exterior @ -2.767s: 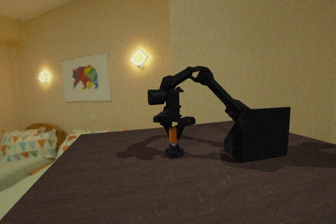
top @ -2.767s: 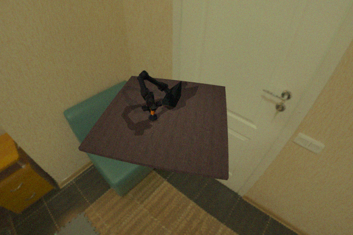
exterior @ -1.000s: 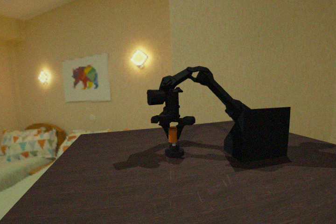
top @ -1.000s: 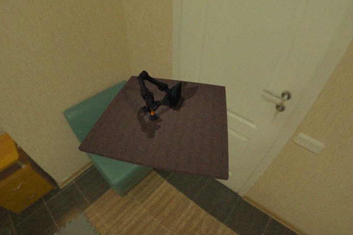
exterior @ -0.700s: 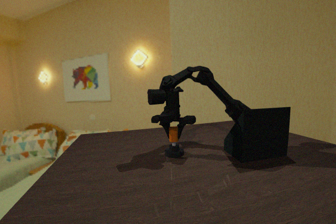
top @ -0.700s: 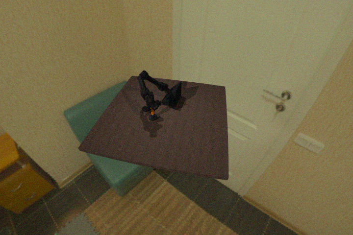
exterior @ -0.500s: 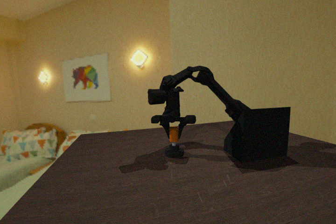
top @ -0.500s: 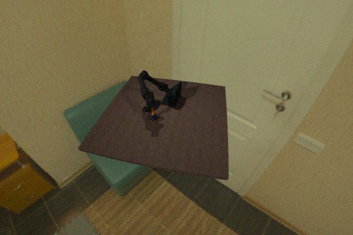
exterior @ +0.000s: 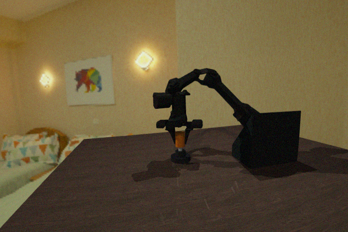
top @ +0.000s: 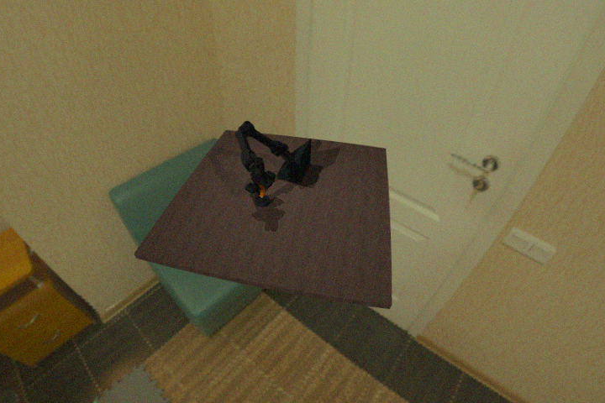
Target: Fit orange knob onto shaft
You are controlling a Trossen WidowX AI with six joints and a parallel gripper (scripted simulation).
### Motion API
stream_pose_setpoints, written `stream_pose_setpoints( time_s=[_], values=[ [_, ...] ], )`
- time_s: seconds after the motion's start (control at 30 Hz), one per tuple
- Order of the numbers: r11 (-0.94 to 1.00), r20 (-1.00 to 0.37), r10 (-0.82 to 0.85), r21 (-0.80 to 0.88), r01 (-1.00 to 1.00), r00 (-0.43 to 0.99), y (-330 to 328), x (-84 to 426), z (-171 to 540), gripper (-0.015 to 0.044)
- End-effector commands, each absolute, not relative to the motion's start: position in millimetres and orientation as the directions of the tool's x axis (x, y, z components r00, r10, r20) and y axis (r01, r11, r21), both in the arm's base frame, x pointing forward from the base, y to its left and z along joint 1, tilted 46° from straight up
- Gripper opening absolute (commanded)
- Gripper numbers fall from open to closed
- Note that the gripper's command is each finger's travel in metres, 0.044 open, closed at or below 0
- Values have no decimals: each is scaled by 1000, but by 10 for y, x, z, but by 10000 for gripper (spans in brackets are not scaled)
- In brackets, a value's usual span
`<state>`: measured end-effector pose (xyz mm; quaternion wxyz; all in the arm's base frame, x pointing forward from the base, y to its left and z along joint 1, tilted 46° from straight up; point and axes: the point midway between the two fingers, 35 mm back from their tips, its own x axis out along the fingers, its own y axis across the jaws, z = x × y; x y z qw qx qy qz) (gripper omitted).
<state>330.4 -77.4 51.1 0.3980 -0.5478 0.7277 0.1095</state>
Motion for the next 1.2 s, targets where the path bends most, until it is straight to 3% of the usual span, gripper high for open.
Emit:
stream_pose_setpoints(
  time_s=[0.0,0.93,1.17],
  values=[
    [372,-699,-710,-278,-885,-79,-784,3323,531,0],
    [372,-699,-710,-278,-885,-79,-757,3288,533,0],
    [247,-699,-710,-142,-958,-79,-737,3288,520,0]
  ],
)
